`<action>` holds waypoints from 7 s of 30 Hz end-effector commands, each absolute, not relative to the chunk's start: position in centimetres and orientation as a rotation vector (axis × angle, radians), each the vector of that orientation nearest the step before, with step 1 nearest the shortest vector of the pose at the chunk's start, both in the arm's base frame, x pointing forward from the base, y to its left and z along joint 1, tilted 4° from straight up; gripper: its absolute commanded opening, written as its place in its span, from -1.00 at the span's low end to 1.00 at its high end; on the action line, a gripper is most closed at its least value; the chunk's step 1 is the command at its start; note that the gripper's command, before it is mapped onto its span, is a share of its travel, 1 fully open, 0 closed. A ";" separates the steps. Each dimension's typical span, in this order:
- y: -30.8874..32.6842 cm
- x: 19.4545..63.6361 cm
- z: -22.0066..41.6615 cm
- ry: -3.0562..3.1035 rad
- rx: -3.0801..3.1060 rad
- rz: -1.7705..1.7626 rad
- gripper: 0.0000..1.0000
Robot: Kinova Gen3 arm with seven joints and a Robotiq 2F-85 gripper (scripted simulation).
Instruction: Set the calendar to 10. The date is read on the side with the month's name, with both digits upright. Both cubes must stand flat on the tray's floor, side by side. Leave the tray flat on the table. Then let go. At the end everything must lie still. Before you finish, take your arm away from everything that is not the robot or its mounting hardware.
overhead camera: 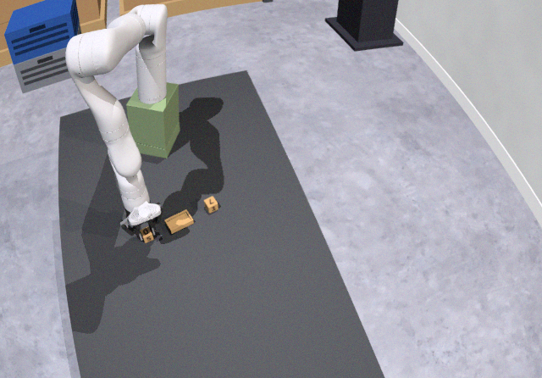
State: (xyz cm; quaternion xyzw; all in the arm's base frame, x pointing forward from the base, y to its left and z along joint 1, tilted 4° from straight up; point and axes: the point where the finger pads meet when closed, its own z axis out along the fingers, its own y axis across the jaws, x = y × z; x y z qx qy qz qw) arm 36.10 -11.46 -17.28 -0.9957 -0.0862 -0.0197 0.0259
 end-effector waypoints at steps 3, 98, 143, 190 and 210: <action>-11.6 36.2 -17.4 -0.286 -3.080 -0.067 -0.47; 0.3 33.5 -5.4 -0.309 -3.069 -0.063 -0.47; 0.3 34.0 -12.0 -0.307 -3.078 -0.070 -0.47; 0.3 33.9 -12.3 -0.308 -3.078 -0.069 -0.47; 0.4 34.0 -13.4 -0.307 -3.078 -0.070 -0.47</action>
